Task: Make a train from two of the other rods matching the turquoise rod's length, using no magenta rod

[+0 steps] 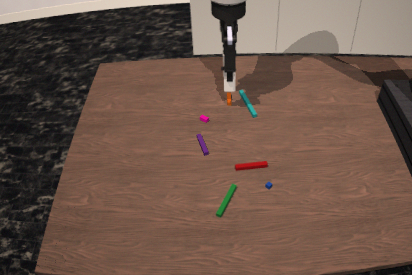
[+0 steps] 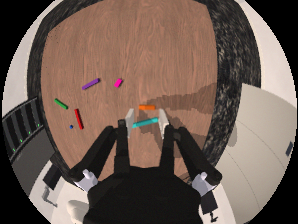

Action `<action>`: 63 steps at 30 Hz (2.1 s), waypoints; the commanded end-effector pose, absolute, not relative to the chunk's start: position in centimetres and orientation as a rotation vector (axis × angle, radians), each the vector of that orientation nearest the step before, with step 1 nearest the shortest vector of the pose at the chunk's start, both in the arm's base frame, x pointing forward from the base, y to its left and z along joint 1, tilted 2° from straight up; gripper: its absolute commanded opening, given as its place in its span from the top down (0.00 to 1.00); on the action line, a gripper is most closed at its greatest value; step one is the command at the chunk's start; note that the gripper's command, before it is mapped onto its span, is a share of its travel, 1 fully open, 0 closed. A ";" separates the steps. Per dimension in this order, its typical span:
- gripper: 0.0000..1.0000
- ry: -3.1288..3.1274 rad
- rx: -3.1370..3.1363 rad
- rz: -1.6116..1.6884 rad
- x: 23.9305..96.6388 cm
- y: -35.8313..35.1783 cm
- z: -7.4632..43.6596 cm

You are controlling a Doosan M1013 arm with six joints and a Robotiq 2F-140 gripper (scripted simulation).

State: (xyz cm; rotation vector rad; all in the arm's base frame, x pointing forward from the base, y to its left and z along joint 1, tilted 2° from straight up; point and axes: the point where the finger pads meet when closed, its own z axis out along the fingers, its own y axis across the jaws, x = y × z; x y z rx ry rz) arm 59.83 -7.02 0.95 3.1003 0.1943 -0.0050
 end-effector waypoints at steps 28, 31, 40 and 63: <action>0.65 0.194 3.100 -0.005 59.8 -7.2 -2.5; 0.65 0.194 3.100 -0.005 59.8 -7.2 -2.7; 0.65 0.194 3.100 -0.005 59.8 -7.2 -2.8; 0.65 0.194 3.100 -0.005 59.8 -7.2 -2.8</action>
